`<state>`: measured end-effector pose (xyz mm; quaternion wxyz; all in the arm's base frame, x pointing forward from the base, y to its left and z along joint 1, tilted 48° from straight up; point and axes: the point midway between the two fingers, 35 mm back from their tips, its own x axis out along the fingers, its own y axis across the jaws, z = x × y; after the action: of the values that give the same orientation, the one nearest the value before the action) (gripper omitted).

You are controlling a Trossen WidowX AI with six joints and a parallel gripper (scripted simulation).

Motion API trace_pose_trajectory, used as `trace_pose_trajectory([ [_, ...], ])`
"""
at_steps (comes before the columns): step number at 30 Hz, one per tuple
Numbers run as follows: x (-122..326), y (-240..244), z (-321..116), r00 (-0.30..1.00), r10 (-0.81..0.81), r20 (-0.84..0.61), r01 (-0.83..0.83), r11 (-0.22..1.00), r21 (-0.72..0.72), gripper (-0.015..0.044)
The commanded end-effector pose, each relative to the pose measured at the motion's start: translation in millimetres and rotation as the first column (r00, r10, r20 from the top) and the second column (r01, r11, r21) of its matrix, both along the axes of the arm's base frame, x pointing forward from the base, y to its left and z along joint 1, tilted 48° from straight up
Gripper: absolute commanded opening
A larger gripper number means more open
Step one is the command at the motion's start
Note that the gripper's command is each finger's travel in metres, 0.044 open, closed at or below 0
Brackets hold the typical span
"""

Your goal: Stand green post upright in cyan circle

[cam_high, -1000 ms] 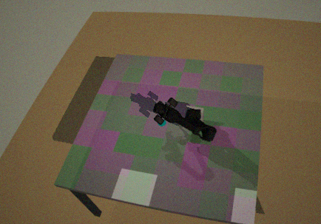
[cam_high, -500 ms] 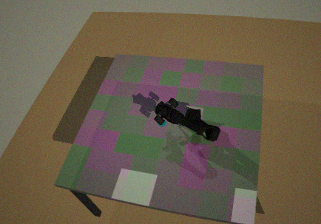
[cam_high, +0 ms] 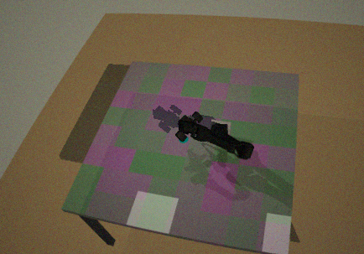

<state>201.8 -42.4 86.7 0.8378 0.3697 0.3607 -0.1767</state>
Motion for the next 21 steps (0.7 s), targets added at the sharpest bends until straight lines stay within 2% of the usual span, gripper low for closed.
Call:
trace_pose_trajectory([
  [1, -0.7, 0.0, -0.9, 1.000, -0.018, 0.024, 0.018, 1.000, -0.005, 0.0023],
  [21, 1.1, -1.8, 1.2, 0.984, -0.096, 0.153, 0.097, 0.995, -0.001, 0.0023],
])
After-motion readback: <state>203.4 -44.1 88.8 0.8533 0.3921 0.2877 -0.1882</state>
